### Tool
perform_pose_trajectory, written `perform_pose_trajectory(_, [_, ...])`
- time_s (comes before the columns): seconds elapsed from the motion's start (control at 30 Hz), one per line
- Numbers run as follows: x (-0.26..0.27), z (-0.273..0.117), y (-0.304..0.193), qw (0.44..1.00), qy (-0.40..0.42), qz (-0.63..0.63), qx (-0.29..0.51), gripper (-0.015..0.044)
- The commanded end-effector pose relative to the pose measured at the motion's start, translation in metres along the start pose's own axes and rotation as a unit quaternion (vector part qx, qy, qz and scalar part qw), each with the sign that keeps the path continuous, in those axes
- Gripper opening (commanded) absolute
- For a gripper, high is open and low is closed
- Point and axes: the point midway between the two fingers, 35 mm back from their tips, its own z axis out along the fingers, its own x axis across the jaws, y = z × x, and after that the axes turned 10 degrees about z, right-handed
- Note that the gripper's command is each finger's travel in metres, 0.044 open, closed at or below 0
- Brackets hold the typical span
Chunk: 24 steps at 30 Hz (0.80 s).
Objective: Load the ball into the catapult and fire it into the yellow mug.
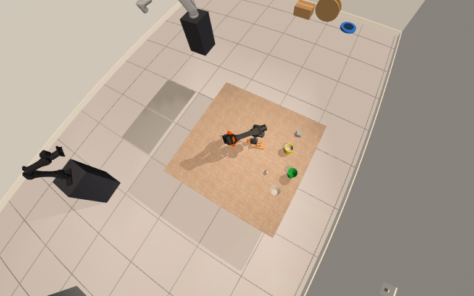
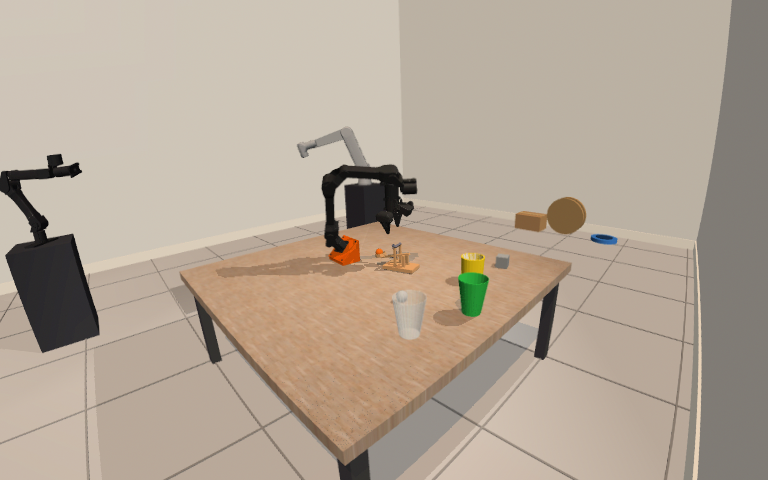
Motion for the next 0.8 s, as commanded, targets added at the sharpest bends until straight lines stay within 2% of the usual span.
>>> perform_pose_trajectory(0.0, [0.011, -0.014, 0.039, 0.998, 0.014, -0.009, -0.059, 0.0440])
perform_pose_trajectory(0.53, [0.020, -0.090, 0.197, 0.950, 0.007, -0.006, -0.311, 0.0440])
perform_pose_trajectory(0.77, [0.009, -0.120, 0.239, 0.924, -0.021, 0.010, -0.381, 0.0440])
